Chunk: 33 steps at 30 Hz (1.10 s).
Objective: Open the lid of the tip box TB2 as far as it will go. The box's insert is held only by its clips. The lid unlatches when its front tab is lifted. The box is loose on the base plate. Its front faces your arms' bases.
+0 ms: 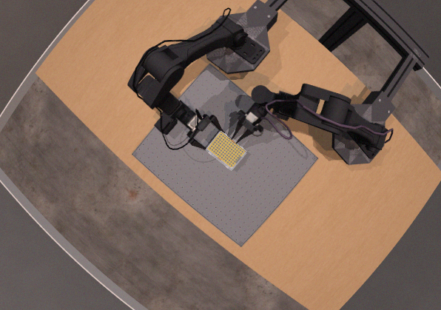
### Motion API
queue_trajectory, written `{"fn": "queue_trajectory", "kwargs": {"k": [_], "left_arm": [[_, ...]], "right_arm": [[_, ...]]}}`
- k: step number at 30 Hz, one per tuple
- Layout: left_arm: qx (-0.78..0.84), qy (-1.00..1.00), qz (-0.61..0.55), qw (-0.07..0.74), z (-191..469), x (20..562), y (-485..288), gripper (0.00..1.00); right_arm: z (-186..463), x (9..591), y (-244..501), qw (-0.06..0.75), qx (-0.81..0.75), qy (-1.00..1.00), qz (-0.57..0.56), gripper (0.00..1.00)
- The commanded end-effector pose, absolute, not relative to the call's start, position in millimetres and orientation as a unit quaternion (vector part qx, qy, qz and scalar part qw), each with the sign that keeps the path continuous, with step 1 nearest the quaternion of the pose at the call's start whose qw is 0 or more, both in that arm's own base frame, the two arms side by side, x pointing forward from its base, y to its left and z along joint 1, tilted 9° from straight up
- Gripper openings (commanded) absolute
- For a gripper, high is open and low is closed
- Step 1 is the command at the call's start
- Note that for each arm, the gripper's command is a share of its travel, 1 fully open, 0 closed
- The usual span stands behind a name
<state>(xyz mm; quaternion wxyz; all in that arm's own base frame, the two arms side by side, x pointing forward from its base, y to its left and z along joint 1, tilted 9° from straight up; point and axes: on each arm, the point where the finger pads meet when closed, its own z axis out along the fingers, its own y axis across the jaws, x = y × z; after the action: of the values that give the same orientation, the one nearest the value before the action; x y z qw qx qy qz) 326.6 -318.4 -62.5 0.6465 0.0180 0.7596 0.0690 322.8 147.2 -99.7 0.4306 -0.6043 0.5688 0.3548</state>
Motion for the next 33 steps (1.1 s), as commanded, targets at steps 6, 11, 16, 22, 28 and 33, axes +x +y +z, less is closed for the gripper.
{"fn": "queue_trajectory", "kwargs": {"k": [6,11,16,22,28,33], "left_arm": [[-0.017,0.815,0.033,0.578,-29.1,337.7,-334.2,0.12],[-0.011,0.849,0.049,0.526,-23.2,338.7,-328.9,0.12],[-0.008,0.880,0.059,0.471,-17.1,341.3,-324.0,0.12],[-0.012,0.909,0.058,0.412,-6.5,348.7,-324.2,0.12],[-0.013,0.936,0.064,0.347,-5.2,356.1,-322.5,0.12],[-0.015,0.956,0.062,0.287,4.6,366.3,-323.8,0.12]], "right_arm": [[-101.0,320.5,148.2,0.431,-0.600,0.568,0.362,0.84],[-101.0,320.5,148.2,0.431,-0.600,0.568,0.362,0.84],[-101.0,320.5,148.2,0.431,-0.600,0.568,0.362,0.84],[-101.0,320.5,148.2,0.431,-0.600,0.568,0.362,0.84],[-101.0,320.5,148.2,0.431,-0.600,0.568,0.362,0.84],[-101.0,320.5,148.2,0.431,-0.600,0.568,0.362,0.84]]}}
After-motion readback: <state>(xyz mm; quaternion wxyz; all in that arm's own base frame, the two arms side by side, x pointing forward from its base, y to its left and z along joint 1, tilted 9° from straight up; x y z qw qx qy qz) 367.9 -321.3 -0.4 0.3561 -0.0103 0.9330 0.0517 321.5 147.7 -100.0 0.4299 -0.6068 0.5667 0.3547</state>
